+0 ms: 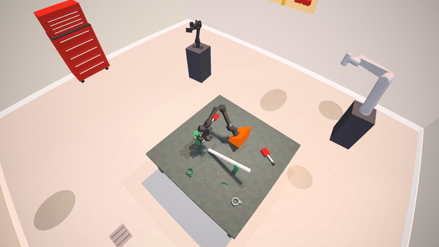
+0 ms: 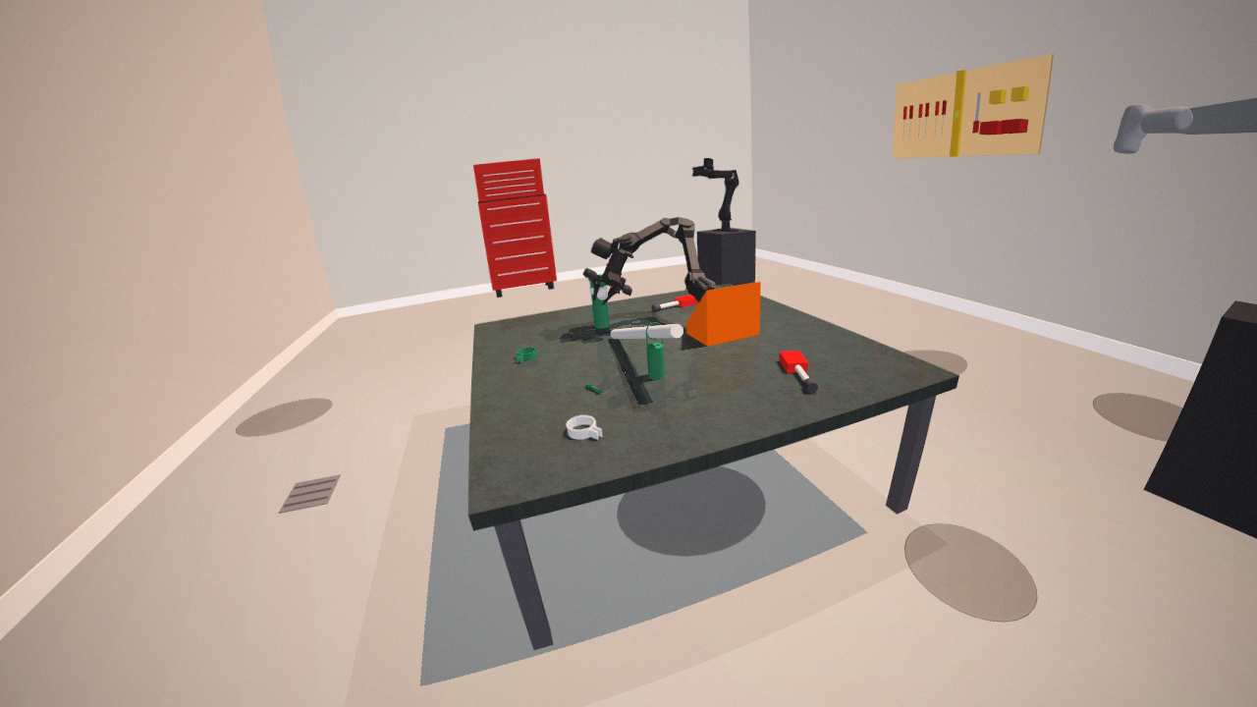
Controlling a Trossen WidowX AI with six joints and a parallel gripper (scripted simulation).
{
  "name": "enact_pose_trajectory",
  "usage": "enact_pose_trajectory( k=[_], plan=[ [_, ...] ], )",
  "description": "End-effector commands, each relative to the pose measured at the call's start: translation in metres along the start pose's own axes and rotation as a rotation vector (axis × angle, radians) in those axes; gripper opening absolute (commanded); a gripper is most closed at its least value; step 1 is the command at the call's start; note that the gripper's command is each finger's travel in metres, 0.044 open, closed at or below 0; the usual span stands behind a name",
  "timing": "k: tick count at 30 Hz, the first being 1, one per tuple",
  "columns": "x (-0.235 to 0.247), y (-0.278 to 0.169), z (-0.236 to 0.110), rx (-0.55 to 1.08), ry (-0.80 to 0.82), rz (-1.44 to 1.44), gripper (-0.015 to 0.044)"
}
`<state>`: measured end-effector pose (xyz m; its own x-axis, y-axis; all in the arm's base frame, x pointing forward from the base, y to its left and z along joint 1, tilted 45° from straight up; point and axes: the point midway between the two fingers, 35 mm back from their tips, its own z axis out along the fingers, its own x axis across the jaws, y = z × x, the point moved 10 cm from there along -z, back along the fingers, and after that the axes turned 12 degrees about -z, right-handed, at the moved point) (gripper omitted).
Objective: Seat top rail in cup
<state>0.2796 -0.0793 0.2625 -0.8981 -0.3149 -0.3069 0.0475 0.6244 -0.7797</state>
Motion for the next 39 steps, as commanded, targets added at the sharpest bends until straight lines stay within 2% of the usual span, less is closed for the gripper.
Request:
enact_pose_trajectory(
  k=[1,17,39],
  plan=[
    [0.003,-0.001,-0.001,-0.017,-0.004,-0.033,0.0000],
    [0.013,-0.006,-0.006,-0.077,-0.016,-0.140,0.0000],
    [0.012,-0.005,-0.006,-0.065,-0.012,-0.120,0.0000]
  ],
)
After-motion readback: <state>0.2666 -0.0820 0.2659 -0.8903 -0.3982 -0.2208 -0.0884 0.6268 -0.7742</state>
